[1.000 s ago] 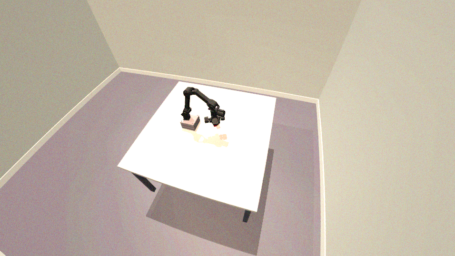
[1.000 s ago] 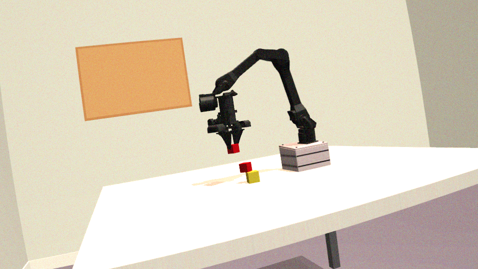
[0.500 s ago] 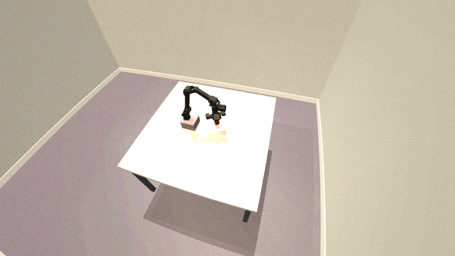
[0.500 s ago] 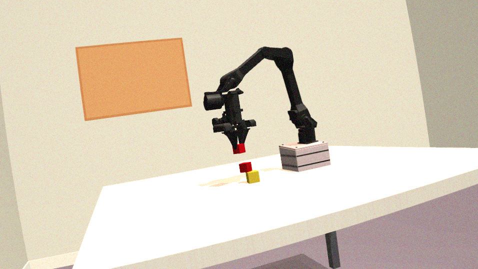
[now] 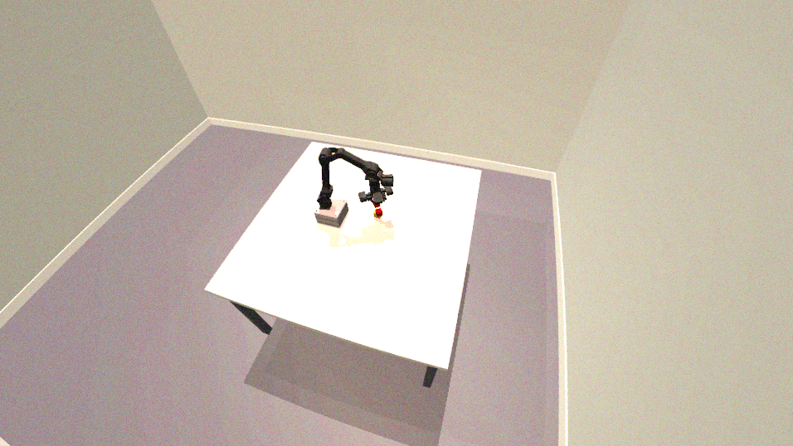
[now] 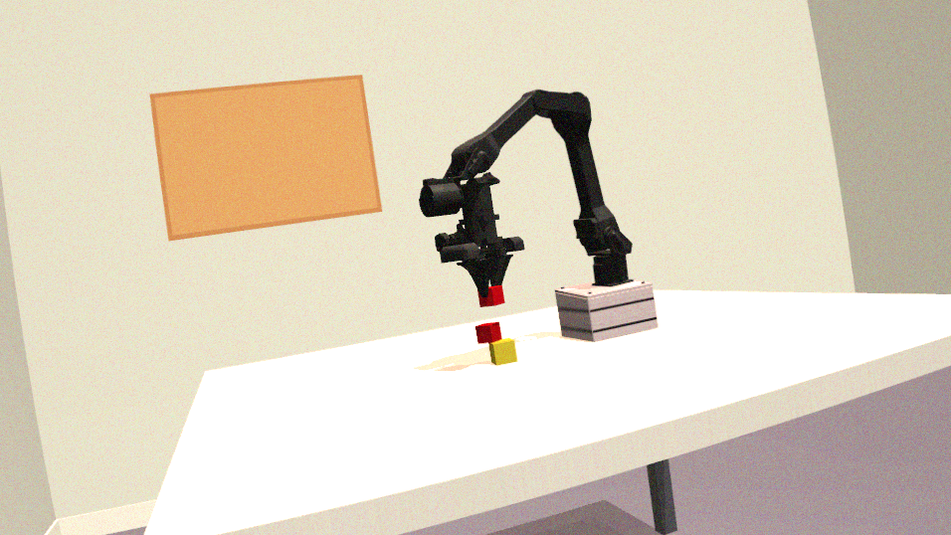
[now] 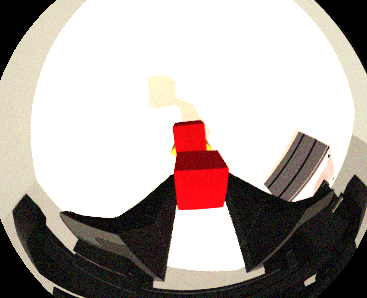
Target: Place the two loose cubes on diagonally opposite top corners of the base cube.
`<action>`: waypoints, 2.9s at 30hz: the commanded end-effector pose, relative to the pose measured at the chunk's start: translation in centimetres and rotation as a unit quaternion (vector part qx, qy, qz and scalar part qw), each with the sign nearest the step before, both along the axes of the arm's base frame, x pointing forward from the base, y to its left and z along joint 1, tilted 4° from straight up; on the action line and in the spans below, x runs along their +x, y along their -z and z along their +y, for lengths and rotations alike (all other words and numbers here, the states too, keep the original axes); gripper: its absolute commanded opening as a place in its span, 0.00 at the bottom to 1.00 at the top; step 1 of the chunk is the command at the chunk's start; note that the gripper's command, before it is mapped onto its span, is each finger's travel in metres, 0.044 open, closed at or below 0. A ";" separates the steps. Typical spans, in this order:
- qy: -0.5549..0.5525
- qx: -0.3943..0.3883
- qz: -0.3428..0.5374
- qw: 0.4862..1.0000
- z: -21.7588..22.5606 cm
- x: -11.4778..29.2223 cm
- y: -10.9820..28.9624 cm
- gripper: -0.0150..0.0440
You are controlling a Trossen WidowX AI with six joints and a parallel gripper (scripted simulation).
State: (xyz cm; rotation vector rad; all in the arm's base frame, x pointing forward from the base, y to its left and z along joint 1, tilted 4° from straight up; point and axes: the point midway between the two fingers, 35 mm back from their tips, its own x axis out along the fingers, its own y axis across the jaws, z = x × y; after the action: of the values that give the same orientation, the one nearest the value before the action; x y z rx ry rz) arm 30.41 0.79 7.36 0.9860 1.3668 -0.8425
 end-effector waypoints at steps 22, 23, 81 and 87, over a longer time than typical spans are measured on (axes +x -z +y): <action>-0.015 0.000 0.002 1.000 2.9 -0.9 3.2 0.43; -0.015 0.000 0.002 1.000 2.9 -0.9 3.2 0.43; -0.017 0.001 0.002 1.000 3.0 -0.6 4.6 0.60; -0.017 0.001 0.002 1.000 2.9 -0.7 3.3 0.60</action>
State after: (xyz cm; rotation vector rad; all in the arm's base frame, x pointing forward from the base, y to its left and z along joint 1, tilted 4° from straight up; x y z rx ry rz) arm 29.64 3.72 3.51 0.9620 1.3850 -0.8221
